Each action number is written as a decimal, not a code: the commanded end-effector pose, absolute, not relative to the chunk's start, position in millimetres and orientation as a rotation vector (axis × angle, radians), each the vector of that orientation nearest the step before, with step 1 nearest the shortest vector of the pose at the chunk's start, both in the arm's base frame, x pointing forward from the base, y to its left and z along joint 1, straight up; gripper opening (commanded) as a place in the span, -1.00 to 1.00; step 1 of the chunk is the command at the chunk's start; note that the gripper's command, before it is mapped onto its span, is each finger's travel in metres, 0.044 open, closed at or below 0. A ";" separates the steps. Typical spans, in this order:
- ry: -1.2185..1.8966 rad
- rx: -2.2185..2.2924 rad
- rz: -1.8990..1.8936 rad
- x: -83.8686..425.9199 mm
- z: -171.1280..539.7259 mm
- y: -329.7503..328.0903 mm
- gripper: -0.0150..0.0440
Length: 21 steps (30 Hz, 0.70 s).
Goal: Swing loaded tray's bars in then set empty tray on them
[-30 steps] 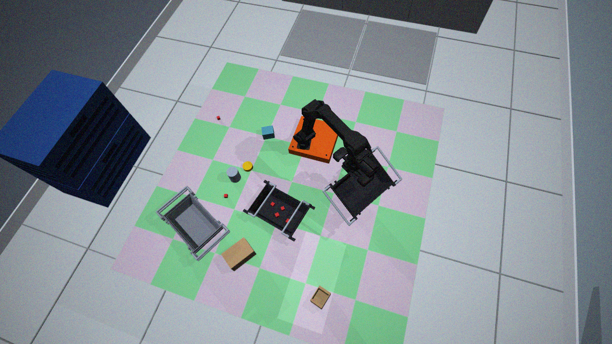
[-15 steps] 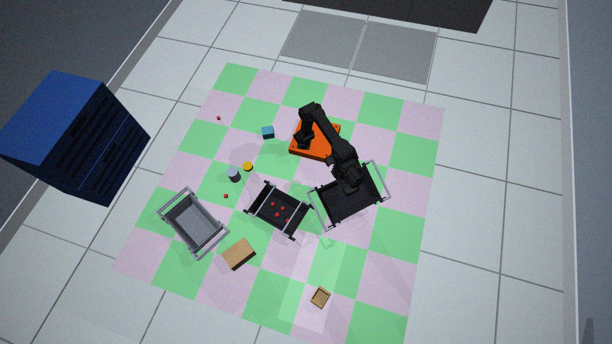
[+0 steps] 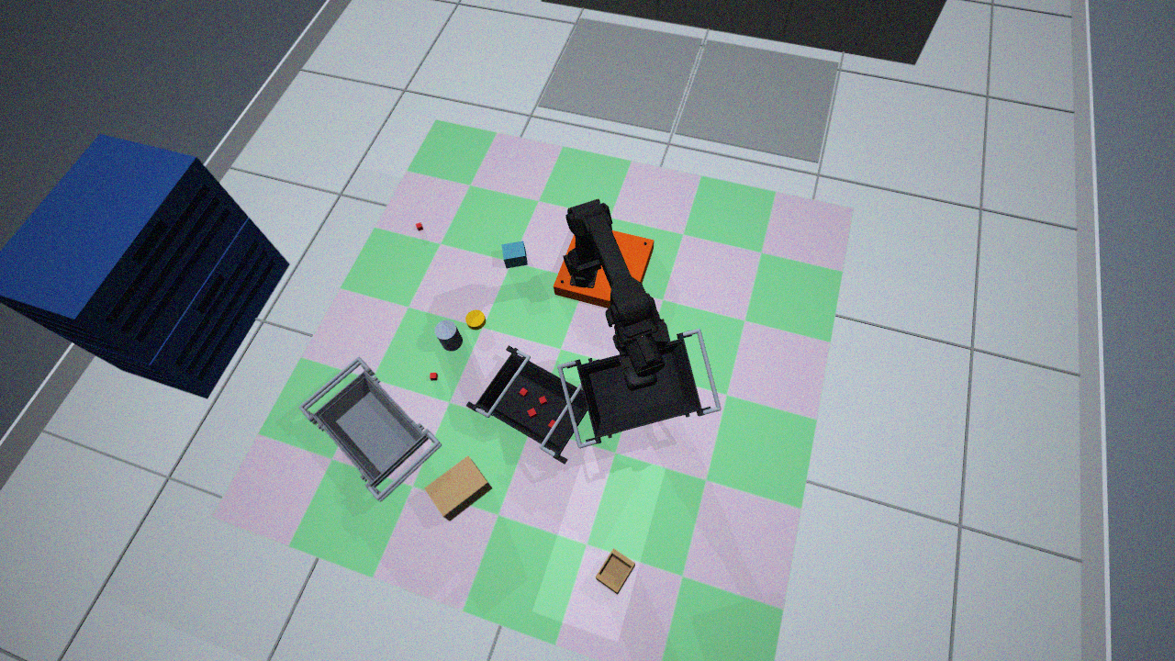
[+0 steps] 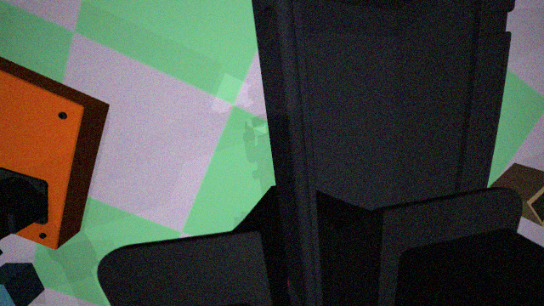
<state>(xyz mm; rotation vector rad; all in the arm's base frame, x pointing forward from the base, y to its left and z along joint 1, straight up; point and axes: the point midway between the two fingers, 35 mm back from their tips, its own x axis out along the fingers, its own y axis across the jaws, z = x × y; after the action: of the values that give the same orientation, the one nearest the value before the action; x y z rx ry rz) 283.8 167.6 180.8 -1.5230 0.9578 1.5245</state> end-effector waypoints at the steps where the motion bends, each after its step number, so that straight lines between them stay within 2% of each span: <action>1: 0.978 -1.493 1.477 291.9 184.0 157.2 -0.49; 21: 1.147 -1.280 1.260 321.2 183.9 83.4 -0.49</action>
<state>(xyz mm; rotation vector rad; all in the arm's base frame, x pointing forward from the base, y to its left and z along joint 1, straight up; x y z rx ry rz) 317.1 92.0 179.7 -1.2979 1.1411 1.3010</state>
